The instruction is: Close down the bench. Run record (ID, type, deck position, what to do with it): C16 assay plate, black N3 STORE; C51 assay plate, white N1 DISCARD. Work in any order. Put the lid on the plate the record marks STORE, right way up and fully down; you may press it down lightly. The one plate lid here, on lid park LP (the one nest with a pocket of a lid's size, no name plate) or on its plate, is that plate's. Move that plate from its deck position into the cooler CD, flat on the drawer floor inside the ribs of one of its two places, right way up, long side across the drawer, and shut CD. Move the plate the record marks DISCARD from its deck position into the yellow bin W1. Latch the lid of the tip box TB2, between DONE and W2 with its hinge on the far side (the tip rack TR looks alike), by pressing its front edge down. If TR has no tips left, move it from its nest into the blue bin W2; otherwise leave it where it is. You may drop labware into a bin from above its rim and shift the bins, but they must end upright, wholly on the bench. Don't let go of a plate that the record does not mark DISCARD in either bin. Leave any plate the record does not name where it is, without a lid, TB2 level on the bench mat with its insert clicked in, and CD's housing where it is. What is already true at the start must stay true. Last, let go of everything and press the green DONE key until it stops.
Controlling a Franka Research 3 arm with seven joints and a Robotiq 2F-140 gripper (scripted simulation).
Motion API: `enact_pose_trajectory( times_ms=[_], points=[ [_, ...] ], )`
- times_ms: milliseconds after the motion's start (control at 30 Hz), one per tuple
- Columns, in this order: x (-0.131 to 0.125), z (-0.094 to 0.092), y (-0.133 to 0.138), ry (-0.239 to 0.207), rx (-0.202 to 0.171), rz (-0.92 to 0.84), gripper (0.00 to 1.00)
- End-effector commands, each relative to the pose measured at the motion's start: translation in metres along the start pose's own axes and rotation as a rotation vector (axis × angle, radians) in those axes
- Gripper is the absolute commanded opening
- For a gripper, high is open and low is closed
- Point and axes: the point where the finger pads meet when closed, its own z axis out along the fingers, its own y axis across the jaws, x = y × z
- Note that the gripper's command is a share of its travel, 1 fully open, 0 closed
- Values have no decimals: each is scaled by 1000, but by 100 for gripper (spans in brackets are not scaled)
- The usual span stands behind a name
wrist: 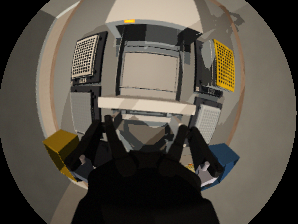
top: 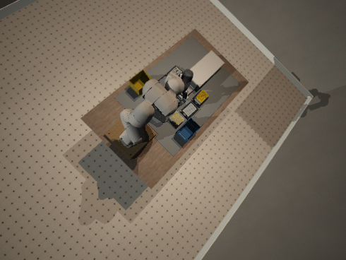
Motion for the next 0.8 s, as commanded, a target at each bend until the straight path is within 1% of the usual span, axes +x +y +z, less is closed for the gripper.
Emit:
enact_pose_trajectory(
  times_ms=[0,767],
  points=[
    [-3,1,0,-6,0,2,0],
    [-5,1,0,-6,0,2,0]
  ],
)
